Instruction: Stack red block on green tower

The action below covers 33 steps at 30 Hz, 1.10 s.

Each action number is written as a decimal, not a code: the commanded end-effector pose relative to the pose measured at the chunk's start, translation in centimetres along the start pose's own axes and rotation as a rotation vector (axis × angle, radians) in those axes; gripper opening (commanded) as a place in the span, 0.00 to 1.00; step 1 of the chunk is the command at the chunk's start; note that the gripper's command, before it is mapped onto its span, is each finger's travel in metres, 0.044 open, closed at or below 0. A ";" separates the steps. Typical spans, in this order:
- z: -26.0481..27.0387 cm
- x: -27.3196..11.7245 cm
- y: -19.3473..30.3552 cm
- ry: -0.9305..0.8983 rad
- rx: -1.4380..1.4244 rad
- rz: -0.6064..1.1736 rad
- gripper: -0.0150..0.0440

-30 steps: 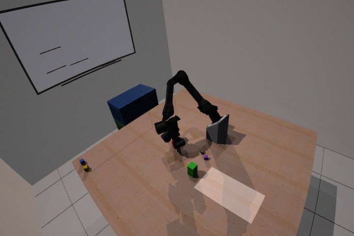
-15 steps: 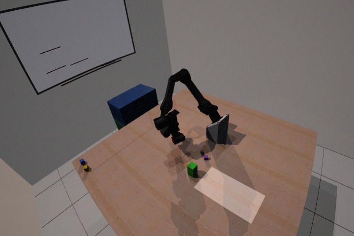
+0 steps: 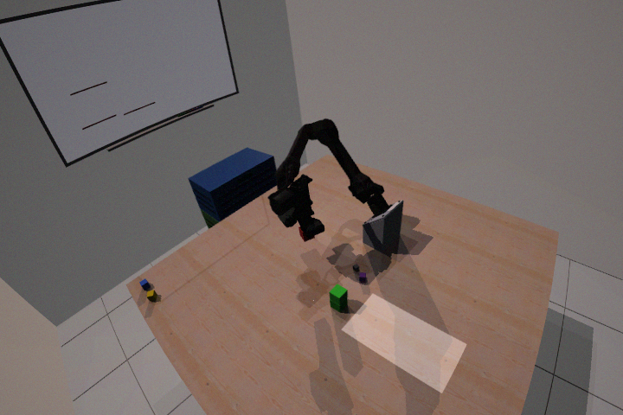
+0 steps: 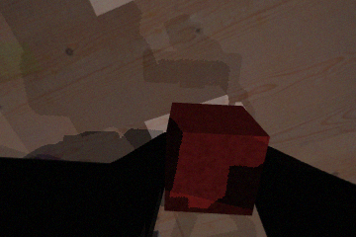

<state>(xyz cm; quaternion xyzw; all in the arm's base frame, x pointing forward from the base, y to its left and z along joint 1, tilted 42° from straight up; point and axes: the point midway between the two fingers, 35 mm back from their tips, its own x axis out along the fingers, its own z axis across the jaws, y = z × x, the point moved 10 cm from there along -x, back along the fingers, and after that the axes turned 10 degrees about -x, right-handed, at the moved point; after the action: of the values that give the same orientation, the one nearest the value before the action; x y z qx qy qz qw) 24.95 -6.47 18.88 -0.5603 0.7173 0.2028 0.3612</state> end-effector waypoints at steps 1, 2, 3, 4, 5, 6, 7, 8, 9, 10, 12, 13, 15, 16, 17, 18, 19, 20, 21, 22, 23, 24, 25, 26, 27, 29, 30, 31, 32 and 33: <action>-0.1 -1.3 0.0 0.001 0.006 -0.007 0.25; -0.1 -1.3 0.0 0.001 0.006 -0.007 0.25; -0.1 -1.3 0.0 0.001 0.006 -0.007 0.25; -0.1 -1.3 0.0 0.001 0.006 -0.007 0.25; -0.1 -1.3 0.0 0.001 0.006 -0.007 0.25; -0.1 -0.9 0.0 0.001 0.002 -0.002 0.25; -0.1 -1.1 0.1 0.001 0.004 -0.005 0.25; -0.1 -1.2 0.1 0.001 0.005 -0.007 0.25; -0.1 -1.3 0.1 0.001 0.006 -0.007 0.25; 0.0 -1.3 0.0 0.000 0.006 -0.007 0.25; 0.5 -1.4 -0.4 -0.002 0.006 -0.008 0.25; 0.8 -1.4 -0.6 -0.004 0.006 -0.008 0.25; 1.6 -1.6 -1.2 -0.007 0.006 -0.008 0.25; 2.0 -1.6 -1.5 -0.008 0.006 -0.009 0.25; 2.4 -1.7 -1.8 -0.010 0.006 -0.009 0.25; 2.8 -1.7 -2.0 -0.011 0.006 -0.009 0.25; 3.2 -1.8 -2.3 -0.012 0.006 -0.009 0.25; 3.7 -1.8 -2.5 -0.014 0.002 -0.011 0.25; 4.2 -1.8 -2.7 -0.015 -0.002 -0.013 0.25; 4.7 -1.9 -2.9 -0.016 -0.006 -0.015 0.25; 5.2 -1.9 -3.1 -0.017 -0.009 -0.017 0.25; 5.8 -2.0 -3.3 -0.018 -0.013 -0.019 0.25; 6.3 -2.0 -3.4 -0.020 -0.017 -0.020 0.25; 6.8 -2.1 -3.6 -0.021 -0.021 -0.022 0.25; 7.4 -2.1 -3.7 -0.021 -0.023 -0.024 0.25; 8.4 -2.2 -4.0 -0.023 -0.027 -0.026 0.25; 8.9 -2.2 -4.2 -0.024 -0.026 -0.025 0.25; 9.4 -2.2 -4.3 -0.024 -0.025 -0.024 0.25; 9.8 -2.2 -4.5 -0.025 -0.024 -0.024 0.25; 10.3 -2.2 -4.6 -0.025 -0.022 -0.023 0.25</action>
<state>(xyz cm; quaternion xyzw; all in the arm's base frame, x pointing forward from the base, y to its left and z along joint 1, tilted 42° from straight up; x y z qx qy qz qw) 31.44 -0.48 15.18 -0.5688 0.7076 0.2152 0.3597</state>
